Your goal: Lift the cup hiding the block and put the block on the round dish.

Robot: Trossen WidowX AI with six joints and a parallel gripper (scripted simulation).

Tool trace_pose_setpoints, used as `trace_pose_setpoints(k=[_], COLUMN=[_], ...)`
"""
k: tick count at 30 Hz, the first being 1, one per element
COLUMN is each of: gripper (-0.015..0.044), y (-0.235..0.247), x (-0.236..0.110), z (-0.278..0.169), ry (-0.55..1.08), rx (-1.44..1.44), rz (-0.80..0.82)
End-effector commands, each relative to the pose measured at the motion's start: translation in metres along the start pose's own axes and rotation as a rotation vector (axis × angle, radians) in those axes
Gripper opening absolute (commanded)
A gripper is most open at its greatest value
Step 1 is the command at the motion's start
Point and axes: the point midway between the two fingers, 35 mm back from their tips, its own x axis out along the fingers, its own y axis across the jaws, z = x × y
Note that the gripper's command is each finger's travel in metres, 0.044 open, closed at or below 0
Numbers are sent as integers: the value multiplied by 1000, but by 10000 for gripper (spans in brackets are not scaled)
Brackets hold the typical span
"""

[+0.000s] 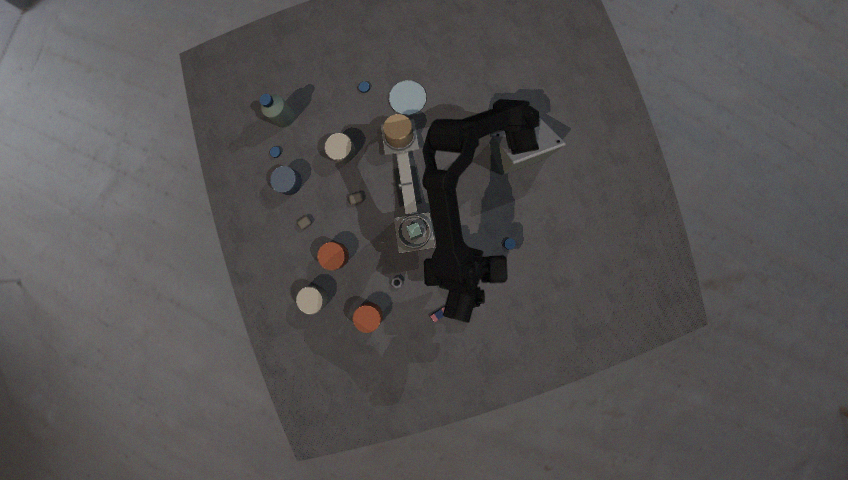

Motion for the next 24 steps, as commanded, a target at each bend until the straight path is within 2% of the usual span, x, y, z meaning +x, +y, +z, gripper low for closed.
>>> trace_pose_setpoints(k=[1, 24], gripper=[260, 260], y=[-5, -40], x=[-5, -21], z=[-2, -24], ry=[-14, 0], rx=[131, 925], rz=[11, 0])
